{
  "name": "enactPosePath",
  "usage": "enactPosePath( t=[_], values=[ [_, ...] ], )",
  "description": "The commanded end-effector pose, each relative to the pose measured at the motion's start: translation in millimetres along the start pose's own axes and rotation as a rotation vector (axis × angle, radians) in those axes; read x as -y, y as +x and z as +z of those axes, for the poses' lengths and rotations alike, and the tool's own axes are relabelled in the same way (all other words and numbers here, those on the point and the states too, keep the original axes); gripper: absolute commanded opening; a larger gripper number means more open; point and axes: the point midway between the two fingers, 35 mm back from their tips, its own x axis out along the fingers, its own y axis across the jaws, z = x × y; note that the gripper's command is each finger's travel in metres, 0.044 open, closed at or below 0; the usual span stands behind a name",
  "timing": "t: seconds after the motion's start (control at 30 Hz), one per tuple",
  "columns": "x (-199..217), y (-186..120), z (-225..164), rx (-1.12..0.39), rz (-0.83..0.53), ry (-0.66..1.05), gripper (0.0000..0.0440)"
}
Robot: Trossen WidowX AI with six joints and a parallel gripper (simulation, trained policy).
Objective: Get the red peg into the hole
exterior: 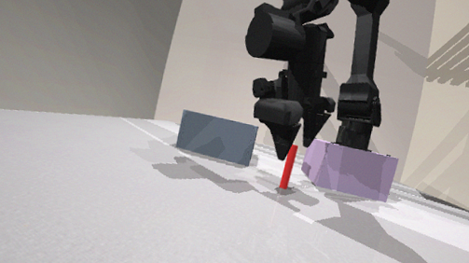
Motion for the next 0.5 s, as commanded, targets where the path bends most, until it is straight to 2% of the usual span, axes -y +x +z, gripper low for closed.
enactPosePath(
  t=[0.0, 0.17, 0.47],
  values=[
    [-3, 15, 0, 0.016, -0.001, 0.005, 0.0440],
    [-7, 31, 1, 0.030, 0.004, 0.002, 0.0422],
    [-3, 56, -2, 0.024, -0.036, 0.002, 0.0196]
  ],
)
